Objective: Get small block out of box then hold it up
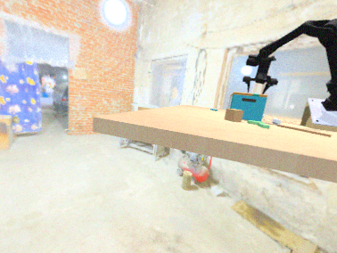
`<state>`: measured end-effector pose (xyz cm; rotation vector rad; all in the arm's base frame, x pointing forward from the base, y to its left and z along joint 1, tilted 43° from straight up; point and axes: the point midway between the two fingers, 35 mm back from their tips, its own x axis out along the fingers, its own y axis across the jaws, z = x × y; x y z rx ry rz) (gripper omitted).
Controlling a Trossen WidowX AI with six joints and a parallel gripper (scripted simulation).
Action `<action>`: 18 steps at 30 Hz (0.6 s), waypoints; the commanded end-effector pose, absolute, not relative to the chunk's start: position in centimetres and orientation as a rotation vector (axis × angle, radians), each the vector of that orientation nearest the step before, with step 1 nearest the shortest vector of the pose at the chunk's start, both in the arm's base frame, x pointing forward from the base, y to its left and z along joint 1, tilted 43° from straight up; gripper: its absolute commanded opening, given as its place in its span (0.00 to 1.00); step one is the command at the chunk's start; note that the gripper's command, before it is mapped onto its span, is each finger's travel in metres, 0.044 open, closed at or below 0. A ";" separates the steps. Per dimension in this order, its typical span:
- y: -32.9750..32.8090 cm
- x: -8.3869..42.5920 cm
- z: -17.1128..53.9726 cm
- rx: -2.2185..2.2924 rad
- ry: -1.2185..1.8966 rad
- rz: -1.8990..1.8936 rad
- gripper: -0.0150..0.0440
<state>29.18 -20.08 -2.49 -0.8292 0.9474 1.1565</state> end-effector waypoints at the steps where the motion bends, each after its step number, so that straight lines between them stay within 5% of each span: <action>1: -19.9 29.2 -2.6 -0.821 0.957 1.151 0.89; 5: -20.3 28.8 -2.2 -0.558 1.094 0.933 0.74; 18: -21.6 27.3 -3.5 0.710 1.337 0.085 0.74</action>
